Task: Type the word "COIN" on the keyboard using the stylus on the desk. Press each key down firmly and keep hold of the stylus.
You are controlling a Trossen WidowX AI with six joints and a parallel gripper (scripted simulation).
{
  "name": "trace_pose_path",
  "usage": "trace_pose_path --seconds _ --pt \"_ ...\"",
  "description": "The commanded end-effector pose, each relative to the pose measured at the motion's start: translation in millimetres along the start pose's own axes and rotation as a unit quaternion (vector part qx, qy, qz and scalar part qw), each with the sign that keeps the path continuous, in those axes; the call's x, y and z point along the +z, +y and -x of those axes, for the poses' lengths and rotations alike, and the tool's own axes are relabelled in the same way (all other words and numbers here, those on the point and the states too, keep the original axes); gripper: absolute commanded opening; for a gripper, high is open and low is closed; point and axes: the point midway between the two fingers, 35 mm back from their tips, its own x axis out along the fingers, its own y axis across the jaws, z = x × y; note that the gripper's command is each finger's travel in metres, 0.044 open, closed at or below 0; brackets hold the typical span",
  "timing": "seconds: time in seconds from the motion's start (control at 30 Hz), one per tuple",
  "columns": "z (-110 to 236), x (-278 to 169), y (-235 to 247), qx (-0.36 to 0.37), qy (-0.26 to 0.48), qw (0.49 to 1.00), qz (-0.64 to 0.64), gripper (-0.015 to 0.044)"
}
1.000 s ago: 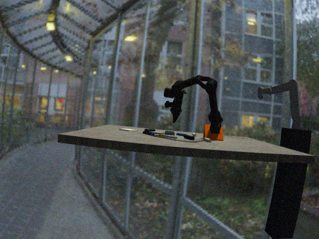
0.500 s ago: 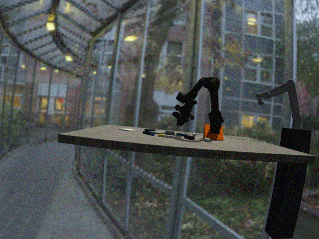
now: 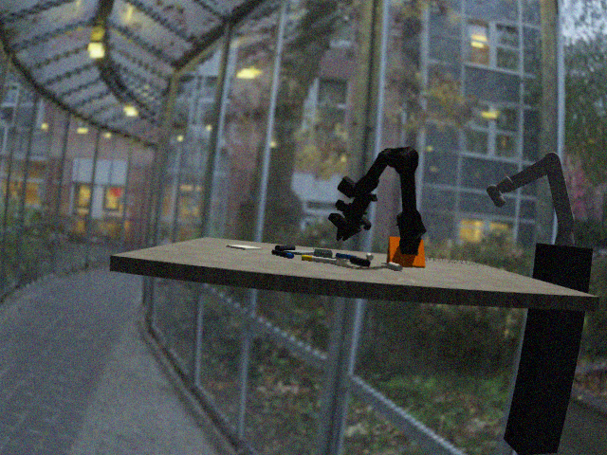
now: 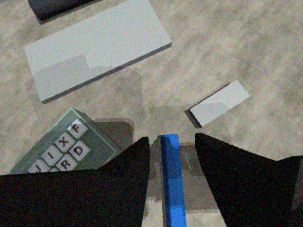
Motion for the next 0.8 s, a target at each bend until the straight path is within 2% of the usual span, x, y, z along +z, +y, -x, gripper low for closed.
trace_pose_path --seconds 0.0,0.77 --pt "-3.0 -3.2 -1.7 -0.003 0.002 1.000 -0.003 0.0150" --pt "-14.0 -8.6 0.9 -0.002 0.003 1.000 -0.003 0.0150"
